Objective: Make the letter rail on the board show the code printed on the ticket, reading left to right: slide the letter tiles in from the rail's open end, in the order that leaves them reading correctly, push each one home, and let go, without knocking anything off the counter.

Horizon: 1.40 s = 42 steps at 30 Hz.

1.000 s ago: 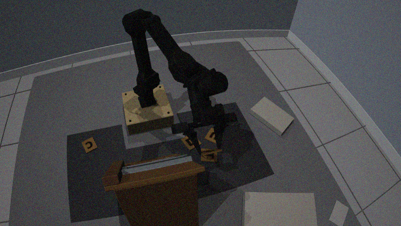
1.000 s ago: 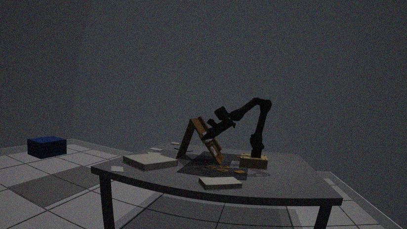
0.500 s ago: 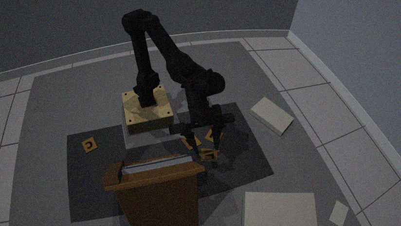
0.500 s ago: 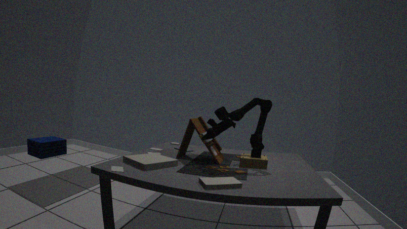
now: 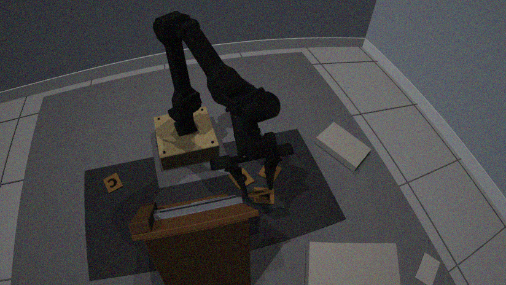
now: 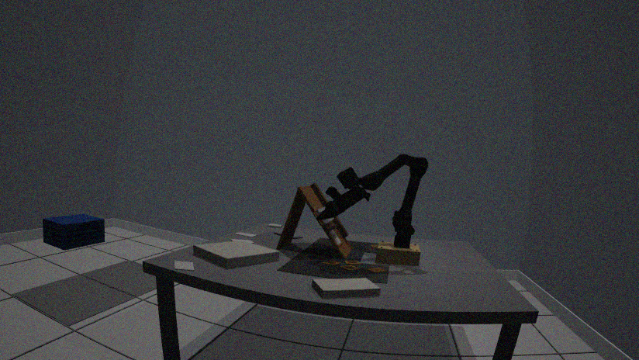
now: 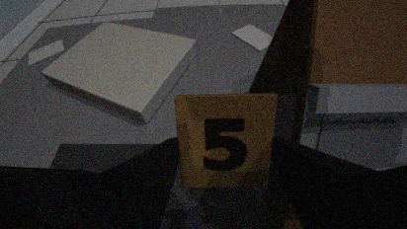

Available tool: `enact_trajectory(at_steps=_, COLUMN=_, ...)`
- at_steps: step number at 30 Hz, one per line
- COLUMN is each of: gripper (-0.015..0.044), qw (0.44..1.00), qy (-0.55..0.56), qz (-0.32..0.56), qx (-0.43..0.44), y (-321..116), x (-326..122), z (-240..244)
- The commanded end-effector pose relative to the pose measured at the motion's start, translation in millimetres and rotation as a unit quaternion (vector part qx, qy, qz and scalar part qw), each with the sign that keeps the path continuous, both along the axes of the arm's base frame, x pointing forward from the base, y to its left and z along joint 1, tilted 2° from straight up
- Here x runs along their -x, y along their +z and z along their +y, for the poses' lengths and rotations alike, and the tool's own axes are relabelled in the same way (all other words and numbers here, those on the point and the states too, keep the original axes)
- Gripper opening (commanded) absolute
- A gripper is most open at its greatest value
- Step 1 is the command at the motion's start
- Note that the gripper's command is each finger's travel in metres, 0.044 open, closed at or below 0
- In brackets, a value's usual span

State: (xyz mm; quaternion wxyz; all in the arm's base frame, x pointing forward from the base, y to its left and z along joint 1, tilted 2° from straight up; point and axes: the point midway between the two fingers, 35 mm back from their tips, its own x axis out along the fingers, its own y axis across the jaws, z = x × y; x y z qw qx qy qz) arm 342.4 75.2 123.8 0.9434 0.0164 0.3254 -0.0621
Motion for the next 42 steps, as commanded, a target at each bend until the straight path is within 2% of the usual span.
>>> enact_trajectory(at_steps=1, gripper=0.0, qw=1.0, qy=0.003, qz=0.0, qx=0.0, y=0, x=0, z=-1)
enact_trajectory(at_steps=42, gripper=0.0, qw=1.0, qy=0.003, qz=0.0, qx=0.001, y=0, x=2, z=-22)
